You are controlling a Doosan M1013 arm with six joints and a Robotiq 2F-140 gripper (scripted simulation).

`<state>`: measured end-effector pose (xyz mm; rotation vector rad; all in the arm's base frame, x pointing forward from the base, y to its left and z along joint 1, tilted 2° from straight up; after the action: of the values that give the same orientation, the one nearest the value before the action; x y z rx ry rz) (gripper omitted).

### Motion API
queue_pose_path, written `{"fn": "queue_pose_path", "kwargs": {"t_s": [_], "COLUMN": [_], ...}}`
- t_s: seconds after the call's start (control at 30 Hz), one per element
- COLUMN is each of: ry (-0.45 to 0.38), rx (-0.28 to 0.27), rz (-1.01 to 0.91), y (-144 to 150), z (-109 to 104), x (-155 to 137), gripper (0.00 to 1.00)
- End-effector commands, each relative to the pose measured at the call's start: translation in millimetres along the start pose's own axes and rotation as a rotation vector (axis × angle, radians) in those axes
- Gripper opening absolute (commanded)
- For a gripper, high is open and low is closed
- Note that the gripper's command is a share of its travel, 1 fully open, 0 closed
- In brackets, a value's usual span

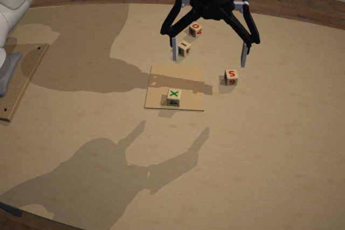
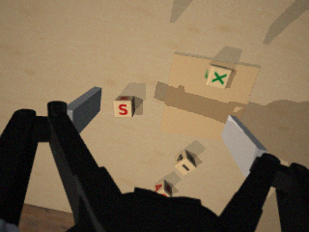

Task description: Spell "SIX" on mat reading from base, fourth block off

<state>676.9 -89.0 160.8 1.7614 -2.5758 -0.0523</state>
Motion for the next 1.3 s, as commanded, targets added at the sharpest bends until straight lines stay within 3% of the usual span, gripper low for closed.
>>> {"fn": "queue_pose_path", "kwargs": {"t_s": [0.0,1.27], "ry": [0.001,0.002], "rx": [-0.003,-0.002], "rz": [0.139,1.298], "y": [-5,-45], "z": [0,5], "x": [-8,-54], "gripper": [1.0,1.0]}}
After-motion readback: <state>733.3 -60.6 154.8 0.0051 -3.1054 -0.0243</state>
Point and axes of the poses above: the point where the finger pads meet when closed, its own z axis out along the fingers, its own y axis across the jaws, x = y × z, the point moved 7 cm from there along -z, back along the fingers, and after that the axes turned 13 degrees about z, right-handed, at the moved point
